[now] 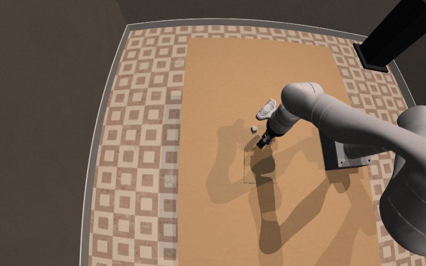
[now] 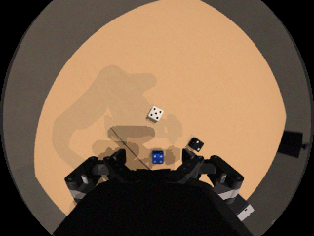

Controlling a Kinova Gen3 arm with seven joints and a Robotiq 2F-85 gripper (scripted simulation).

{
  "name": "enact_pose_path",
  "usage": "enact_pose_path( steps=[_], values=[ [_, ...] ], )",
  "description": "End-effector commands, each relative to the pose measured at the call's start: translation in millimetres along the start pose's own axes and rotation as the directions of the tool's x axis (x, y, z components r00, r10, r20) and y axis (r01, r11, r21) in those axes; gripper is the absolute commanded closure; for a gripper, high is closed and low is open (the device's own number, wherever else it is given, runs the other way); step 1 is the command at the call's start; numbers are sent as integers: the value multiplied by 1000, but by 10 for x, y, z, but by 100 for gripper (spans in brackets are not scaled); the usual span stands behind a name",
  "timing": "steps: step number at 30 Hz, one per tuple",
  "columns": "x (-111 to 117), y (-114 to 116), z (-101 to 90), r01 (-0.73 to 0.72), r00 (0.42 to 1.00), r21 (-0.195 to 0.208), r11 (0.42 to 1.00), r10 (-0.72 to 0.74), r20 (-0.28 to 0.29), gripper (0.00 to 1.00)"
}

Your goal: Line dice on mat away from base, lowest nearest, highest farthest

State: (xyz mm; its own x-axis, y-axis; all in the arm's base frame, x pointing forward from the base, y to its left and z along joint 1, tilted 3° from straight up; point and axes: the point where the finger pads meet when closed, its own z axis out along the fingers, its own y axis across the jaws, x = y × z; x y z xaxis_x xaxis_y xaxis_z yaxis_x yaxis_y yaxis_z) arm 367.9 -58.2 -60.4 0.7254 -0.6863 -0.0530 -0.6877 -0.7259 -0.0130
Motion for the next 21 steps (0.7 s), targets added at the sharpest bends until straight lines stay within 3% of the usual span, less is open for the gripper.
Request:
enact_pose_path(
  steps=[1, 12, 21],
  values=[
    [-146, -8, -11, 3, 1000, 0, 1000, -3, 3, 0],
    [-641, 8, -13, 3, 1000, 0, 1000, -3, 3, 0],
    [-715, 10, -13, 3, 1000, 0, 1000, -3, 3, 0]
  ],
)
